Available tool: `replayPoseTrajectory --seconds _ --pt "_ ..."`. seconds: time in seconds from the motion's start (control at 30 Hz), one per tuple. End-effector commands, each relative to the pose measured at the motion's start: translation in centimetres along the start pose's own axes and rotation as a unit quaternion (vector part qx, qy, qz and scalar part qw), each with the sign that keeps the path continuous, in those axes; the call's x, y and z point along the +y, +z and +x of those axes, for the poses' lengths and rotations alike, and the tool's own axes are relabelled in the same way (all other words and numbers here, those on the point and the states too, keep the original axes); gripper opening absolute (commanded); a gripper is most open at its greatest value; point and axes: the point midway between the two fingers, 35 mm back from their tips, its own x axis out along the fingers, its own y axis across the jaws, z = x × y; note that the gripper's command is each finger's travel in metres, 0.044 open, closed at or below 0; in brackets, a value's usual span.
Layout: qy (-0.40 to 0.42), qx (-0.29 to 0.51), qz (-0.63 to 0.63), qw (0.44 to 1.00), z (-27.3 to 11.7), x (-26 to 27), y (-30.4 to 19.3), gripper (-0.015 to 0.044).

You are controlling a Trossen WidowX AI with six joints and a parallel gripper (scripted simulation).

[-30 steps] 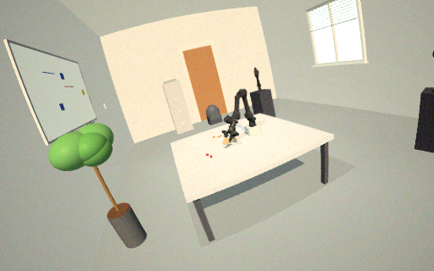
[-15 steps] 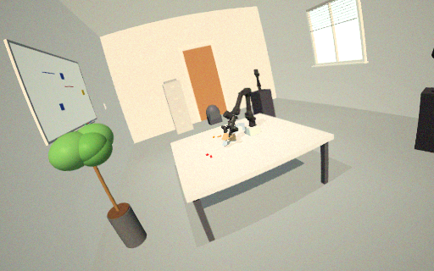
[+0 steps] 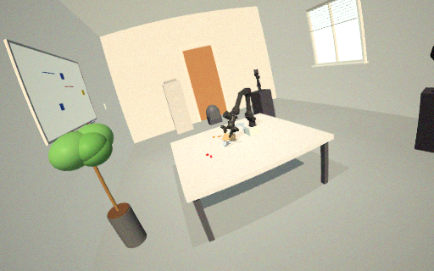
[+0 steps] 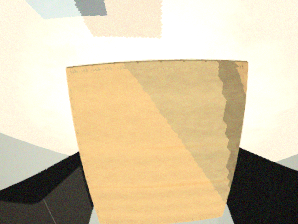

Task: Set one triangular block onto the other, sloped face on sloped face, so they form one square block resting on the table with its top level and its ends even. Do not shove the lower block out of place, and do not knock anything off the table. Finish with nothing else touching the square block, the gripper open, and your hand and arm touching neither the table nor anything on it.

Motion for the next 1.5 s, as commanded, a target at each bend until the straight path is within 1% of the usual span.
replayPoseTrajectory --seconds 0.0,0.33,0.7,1.07,1.47 --pt "0.0 -0.006 -0.068 0.998 0.1 0.2 -0.5 0.0" --pt "-0.012 -0.032 -0.234 0.972 0.5 0.3 -0.8 0.0" --pt "-0.035 -0.056 -0.408 0.911 0.9 0.3 -1.0 0.0" --pt "-0.067 -0.071 -0.567 0.818 1.2 0.4 -1.2 0.0" --pt "-0.108 -0.075 -0.717 0.684 1.4 0.4 -1.4 0.0"
